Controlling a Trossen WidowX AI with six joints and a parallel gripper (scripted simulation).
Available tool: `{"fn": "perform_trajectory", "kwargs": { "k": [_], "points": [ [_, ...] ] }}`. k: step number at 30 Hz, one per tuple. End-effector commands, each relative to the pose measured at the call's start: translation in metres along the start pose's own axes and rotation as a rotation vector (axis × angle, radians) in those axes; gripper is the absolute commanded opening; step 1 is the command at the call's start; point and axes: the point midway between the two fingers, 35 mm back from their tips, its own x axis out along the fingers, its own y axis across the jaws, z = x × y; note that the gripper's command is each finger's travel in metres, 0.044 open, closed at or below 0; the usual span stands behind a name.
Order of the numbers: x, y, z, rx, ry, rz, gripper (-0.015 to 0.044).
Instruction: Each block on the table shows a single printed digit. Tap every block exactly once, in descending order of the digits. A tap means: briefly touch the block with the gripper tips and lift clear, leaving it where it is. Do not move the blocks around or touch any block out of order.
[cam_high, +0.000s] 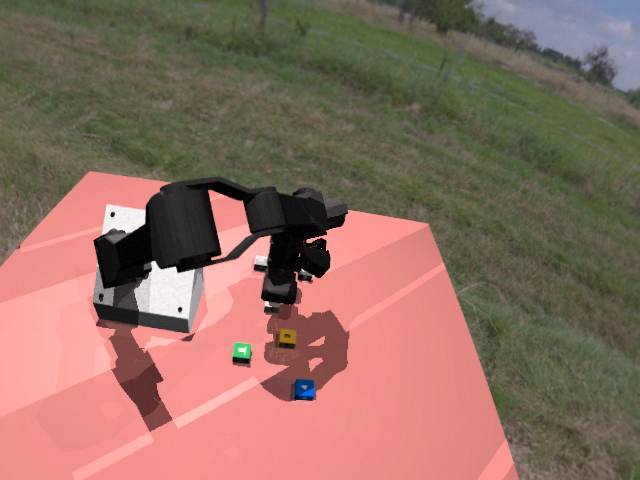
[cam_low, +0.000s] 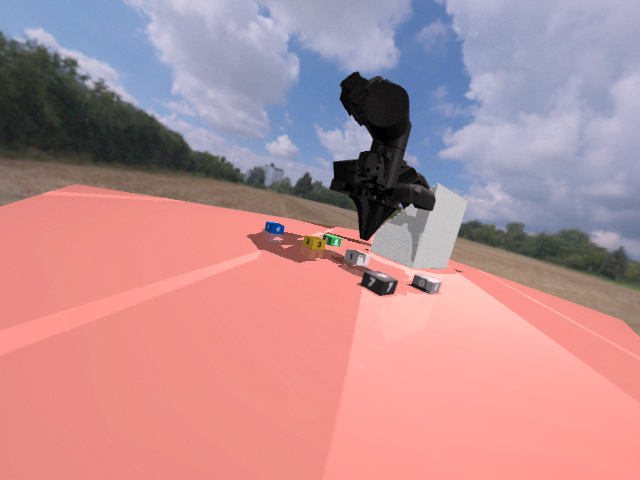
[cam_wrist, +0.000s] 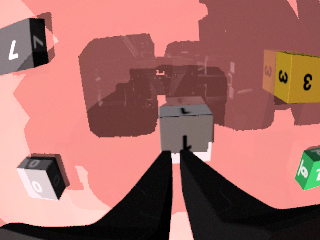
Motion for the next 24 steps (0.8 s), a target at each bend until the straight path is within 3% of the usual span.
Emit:
{"fn": "perform_trajectory", "kwargs": {
  "k": [1, 24],
  "points": [
    [0.005, 0.001, 0.0, -0.008, -0.005, -0.003, 0.002],
    [0.031, 0.0, 0.0, -0.008, -0.005, -0.005, 0.002]
  ]
}}
